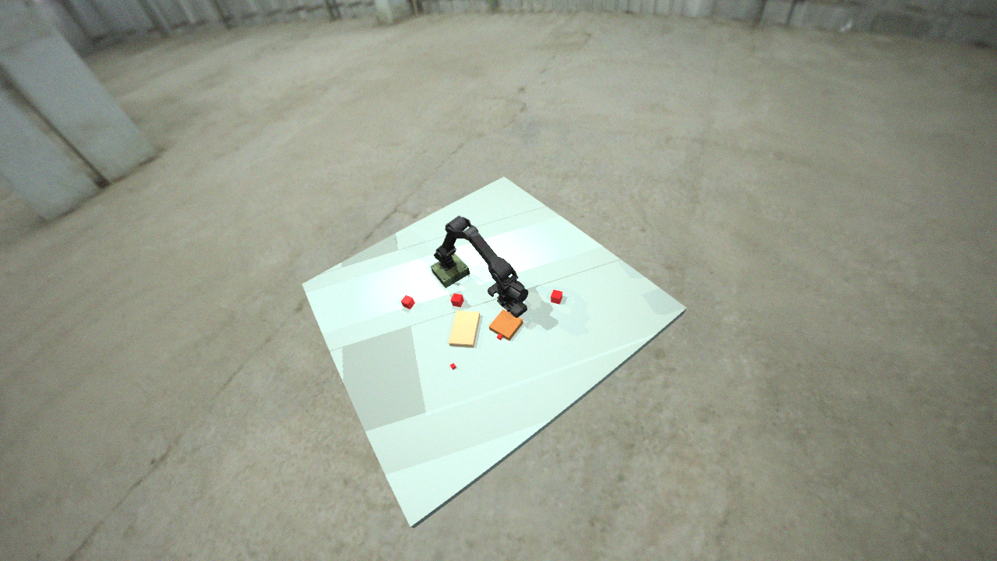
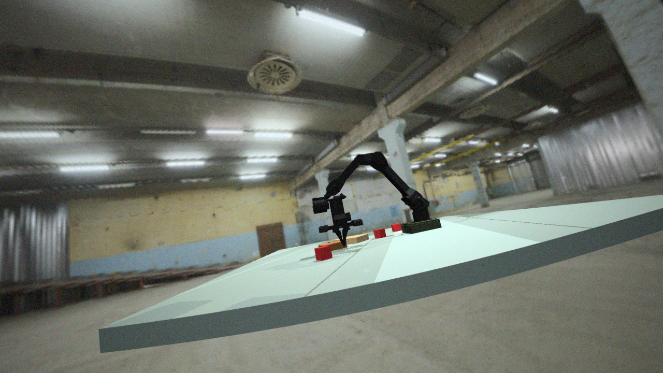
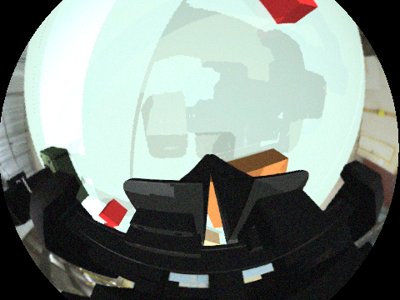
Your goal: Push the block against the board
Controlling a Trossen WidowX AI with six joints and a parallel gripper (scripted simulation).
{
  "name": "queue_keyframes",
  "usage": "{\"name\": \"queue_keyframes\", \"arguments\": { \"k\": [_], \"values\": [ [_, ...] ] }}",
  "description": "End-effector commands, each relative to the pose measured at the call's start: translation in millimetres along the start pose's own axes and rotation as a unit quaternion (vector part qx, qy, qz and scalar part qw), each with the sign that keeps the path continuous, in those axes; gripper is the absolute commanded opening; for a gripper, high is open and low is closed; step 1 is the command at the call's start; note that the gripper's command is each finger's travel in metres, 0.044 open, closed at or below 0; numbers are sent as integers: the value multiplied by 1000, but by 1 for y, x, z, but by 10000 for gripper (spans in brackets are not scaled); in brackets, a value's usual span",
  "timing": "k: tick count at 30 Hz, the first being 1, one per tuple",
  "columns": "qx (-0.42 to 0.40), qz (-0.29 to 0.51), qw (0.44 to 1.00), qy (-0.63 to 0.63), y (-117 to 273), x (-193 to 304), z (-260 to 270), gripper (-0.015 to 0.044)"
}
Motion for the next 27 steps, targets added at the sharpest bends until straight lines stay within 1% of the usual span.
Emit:
{"name": "queue_keyframes", "arguments": {
  "k": [1, 8, 27],
  "values": [
    [-2, 4, 1000, -2, -2, 8, -2, 0],
    [-2, 4, 1000, -2, -2, 12, -4, 0],
    [-2, 2, 1000, -2, -2, -19, -2, 0]
  ]
}}
Point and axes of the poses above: the point midway between the two fingers, 35 mm back from their tips, its own y axis back along the fingers, its own z axis across the jaws, x = y × z, the point moved 2 cm from there along y, back along the fingers, and after that the axes turned 5 degrees about -y, right-handed, at the moved point
